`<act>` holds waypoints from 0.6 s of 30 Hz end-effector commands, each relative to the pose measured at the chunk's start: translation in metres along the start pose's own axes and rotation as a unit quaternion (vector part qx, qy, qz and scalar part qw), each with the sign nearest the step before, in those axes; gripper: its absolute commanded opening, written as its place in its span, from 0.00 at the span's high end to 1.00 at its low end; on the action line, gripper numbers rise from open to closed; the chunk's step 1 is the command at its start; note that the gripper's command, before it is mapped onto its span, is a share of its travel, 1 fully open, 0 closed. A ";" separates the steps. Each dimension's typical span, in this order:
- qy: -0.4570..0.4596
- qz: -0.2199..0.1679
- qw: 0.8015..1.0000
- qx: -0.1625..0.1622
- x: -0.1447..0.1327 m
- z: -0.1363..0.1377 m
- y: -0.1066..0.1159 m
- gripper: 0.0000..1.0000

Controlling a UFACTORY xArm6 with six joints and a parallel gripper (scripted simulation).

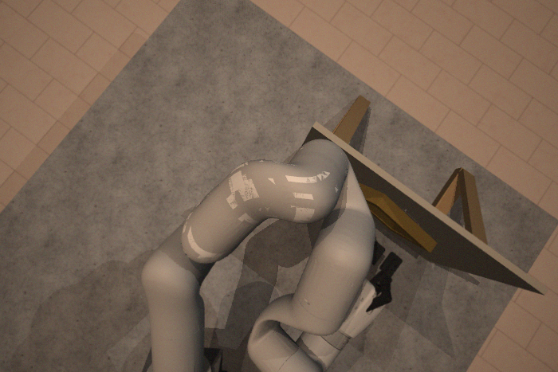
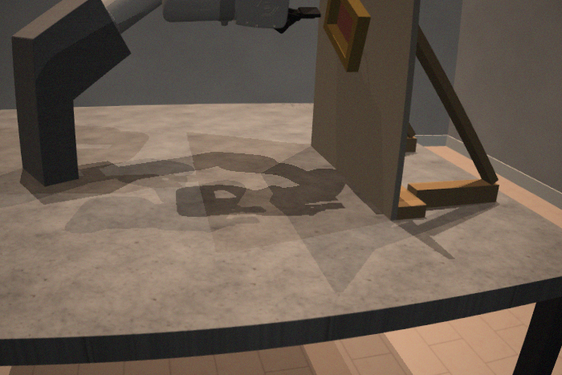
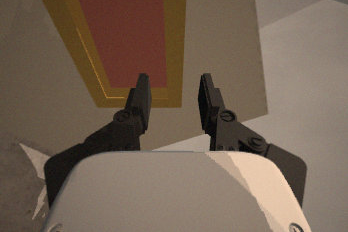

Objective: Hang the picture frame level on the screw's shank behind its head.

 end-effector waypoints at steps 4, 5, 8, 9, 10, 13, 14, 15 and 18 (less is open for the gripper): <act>0.001 0.001 1.000 0.000 0.000 0.001 0.000 0.50; 0.001 0.001 1.000 0.000 0.000 0.001 -0.001 0.50; 0.001 0.001 1.000 0.000 0.000 0.001 -0.001 0.50; 0.001 0.001 1.000 0.000 0.000 0.001 -0.002 0.50; 0.001 0.001 1.000 0.000 0.000 0.001 -0.002 0.50; 0.001 0.001 1.000 0.000 0.000 0.001 -0.004 0.50; 0.001 0.001 1.000 0.000 0.000 0.001 -0.005 0.50; 0.001 0.001 1.000 0.000 0.000 0.001 -0.005 0.50; 0.001 0.001 1.000 0.000 0.000 0.001 -0.006 0.50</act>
Point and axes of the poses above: the point where the finger pads meet when closed, its own y axis back along the fingers, its own z axis across the jaws, x = y × z, the point moved 7 cm from there along y, back along the fingers, and after that the axes turned 7 degrees about y, right-handed, at the moved point
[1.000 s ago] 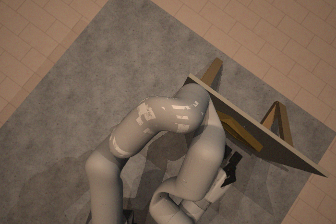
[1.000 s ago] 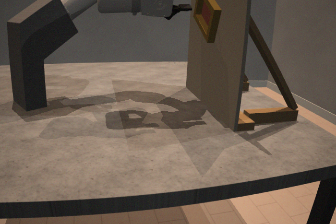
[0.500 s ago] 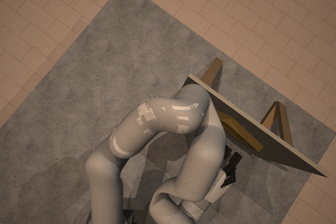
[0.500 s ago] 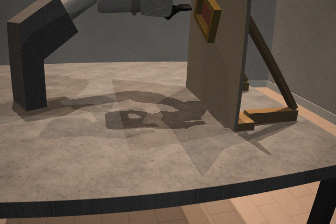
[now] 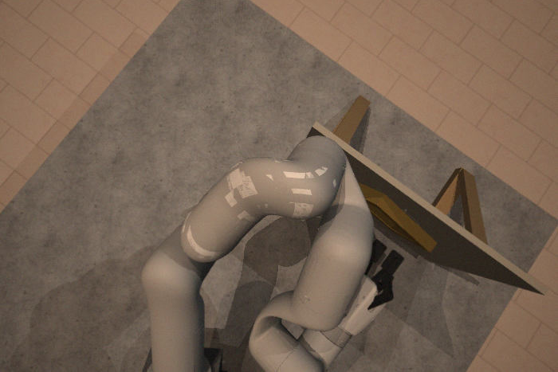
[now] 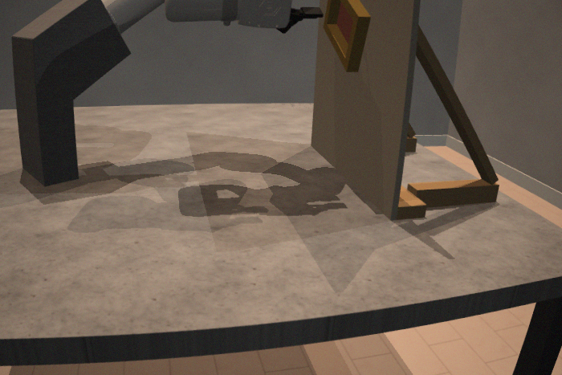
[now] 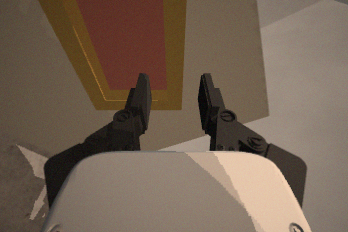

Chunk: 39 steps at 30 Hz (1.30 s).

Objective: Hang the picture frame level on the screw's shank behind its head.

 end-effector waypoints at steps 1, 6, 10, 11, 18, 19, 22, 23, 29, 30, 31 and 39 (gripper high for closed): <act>0.001 0.001 1.000 0.000 0.000 0.001 -0.003 0.50; 0.001 0.001 1.000 0.000 0.000 0.001 -0.009 0.50; 0.001 0.001 1.000 0.000 0.000 0.001 -0.014 0.50; 0.001 0.001 1.000 0.000 0.000 0.001 -0.016 0.50; 0.001 0.001 1.000 0.000 0.000 0.001 -0.024 0.50; 0.001 0.001 1.000 0.000 0.000 0.001 -0.026 0.50; 0.001 0.001 1.000 0.000 0.000 0.001 -0.032 0.50; 0.001 0.001 1.000 0.000 0.000 0.001 -0.033 0.50; 0.001 0.001 1.000 0.000 0.000 0.001 -0.044 0.50; 0.001 0.001 1.000 0.000 0.000 0.001 -0.045 0.50; 0.001 0.001 1.000 0.000 0.000 0.001 -0.045 0.50; 0.001 0.001 1.000 0.000 0.000 0.001 -0.055 0.50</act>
Point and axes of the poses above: the point where the finger pads meet when closed, its own y axis back along the fingers, its own z axis across the jaws, x = y × z, the point moved 7 cm from there along y, back along the fingers, and after that the axes turned 7 degrees about y, right-handed, at the moved point
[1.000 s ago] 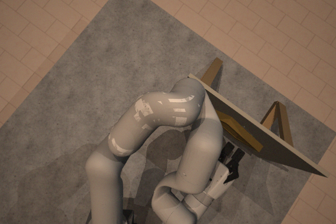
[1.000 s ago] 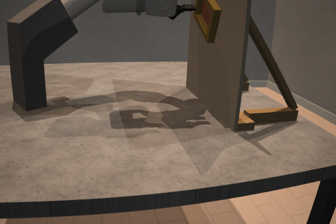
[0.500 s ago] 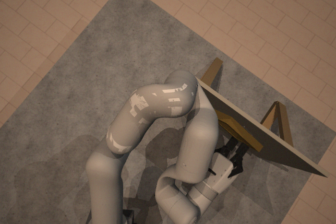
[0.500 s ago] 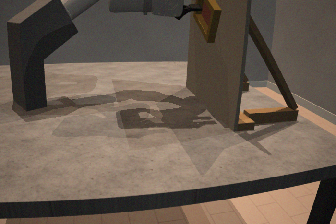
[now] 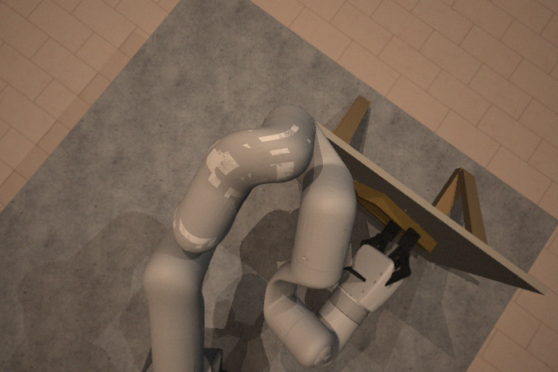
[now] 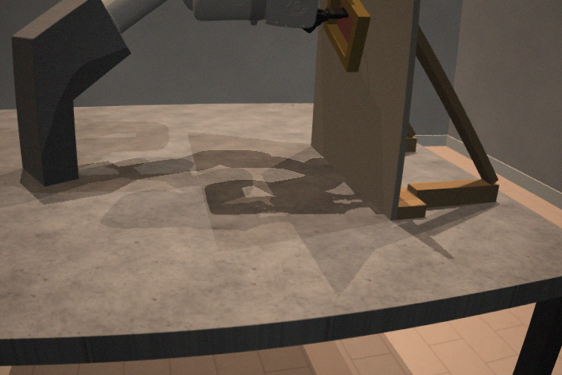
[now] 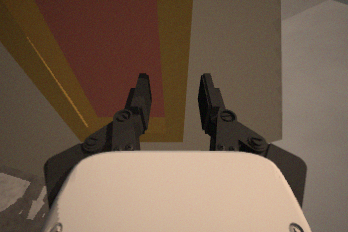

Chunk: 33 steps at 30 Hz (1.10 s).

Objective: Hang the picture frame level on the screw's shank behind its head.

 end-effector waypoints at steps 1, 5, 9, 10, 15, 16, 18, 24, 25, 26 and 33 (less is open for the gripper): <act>0.001 0.000 1.000 -0.001 0.000 0.001 -0.004 0.50; 0.001 0.000 1.000 -0.001 0.000 0.001 -0.007 0.50; 0.001 0.000 1.000 -0.001 0.000 0.001 -0.009 0.50; 0.001 0.000 1.000 -0.001 0.000 0.001 -0.009 0.50; 0.001 0.000 1.000 -0.001 0.000 0.001 -0.011 0.50; 0.001 0.000 1.000 -0.001 0.000 0.001 -0.011 0.50; 0.001 0.000 1.000 -0.001 0.000 0.001 -0.011 0.50; 0.001 0.000 1.000 -0.001 0.000 0.001 -0.011 0.50; 0.001 0.000 1.000 -0.001 0.000 0.001 -0.011 0.50; 0.001 0.000 1.000 -0.001 0.000 0.001 -0.011 0.50; 0.001 0.000 1.000 -0.001 0.000 0.001 -0.011 1.00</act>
Point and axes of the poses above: the point where the finger pads meet when closed, its own y axis back along the fingers, its own z axis across the jaws, x = y × z, the point moved 7 cm from there along y, back along the fingers, and after that the axes turned 7 degrees about y, right-handed, at the moved point
